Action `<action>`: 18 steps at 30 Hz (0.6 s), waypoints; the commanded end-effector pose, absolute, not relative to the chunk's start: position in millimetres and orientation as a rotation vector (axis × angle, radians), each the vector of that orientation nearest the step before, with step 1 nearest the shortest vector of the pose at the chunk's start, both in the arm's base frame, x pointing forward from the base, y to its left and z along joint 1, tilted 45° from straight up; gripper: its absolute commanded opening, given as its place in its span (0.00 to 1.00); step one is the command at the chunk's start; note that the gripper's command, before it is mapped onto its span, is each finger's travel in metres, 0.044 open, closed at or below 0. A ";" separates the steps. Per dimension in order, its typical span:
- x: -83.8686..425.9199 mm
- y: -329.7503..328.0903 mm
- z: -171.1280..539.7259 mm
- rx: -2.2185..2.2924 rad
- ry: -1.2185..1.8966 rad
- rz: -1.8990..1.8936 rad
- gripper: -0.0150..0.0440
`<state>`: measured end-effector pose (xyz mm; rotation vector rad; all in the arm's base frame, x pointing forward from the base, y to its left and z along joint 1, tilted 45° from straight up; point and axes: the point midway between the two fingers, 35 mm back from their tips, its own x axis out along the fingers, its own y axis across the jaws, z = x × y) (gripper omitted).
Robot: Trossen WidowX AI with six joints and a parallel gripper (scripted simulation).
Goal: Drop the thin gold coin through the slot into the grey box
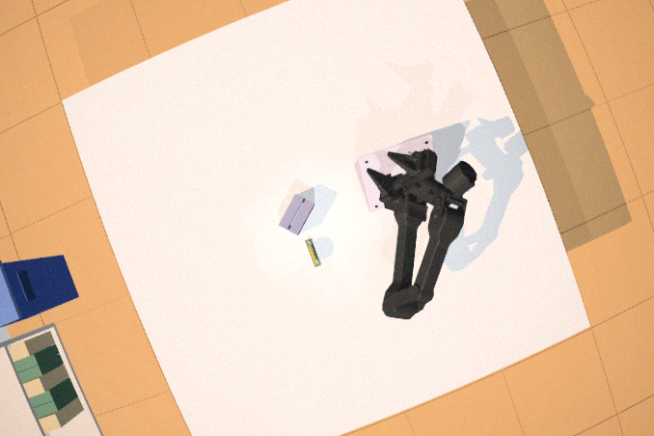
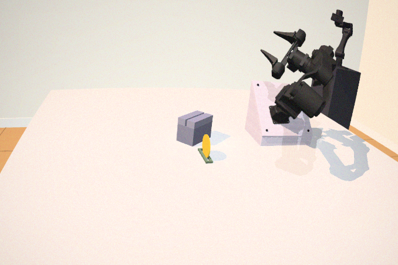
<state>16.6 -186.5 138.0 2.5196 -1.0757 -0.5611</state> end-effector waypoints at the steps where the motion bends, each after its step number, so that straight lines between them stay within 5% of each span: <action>1: 17.6 -186.7 138.2 2.514 -1.059 -0.566 0.89; 9: 66.9 -189.9 144.6 2.159 -0.337 -0.643 0.53; 18: 134.2 -173.5 145.9 1.548 0.360 -0.383 0.53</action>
